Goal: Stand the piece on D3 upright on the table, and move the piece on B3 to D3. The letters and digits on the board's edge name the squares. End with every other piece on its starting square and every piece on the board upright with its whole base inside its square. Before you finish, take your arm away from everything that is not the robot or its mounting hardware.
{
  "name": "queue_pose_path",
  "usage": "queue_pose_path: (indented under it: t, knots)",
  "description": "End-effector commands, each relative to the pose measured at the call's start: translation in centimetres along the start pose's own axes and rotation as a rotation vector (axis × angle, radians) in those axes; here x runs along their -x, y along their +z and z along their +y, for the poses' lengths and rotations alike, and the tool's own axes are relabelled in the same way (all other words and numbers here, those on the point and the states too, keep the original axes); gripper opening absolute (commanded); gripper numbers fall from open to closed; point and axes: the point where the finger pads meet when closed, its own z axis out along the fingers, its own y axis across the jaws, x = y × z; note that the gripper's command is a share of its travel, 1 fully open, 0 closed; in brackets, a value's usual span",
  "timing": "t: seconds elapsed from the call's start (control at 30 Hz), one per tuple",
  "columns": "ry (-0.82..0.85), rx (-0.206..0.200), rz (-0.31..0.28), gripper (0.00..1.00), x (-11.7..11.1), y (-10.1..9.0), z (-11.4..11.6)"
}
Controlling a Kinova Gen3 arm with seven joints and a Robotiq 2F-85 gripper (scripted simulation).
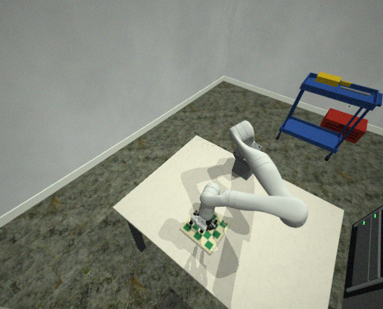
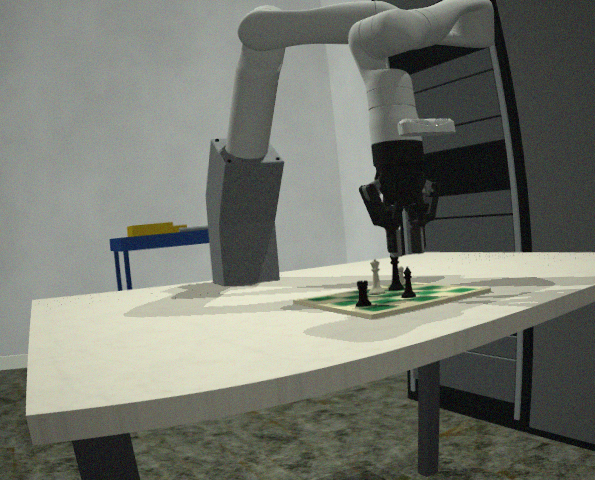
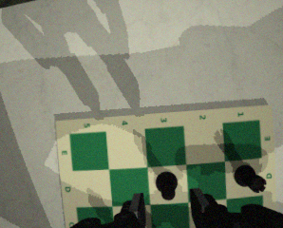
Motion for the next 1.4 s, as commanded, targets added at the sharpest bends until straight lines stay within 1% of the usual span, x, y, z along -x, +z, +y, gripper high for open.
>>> queue_pose_path:
  t: [0.0, 0.37, 1.37]
  knots:
    - [0.000, 0.003, -0.002, 0.37, 0.07, 0.28, 0.17]
    - [0.000, 0.003, -0.002, 0.37, 0.08, 0.68, 0.18]
    - [0.000, 0.003, -0.002, 0.37, 0.08, 0.69, 0.18]
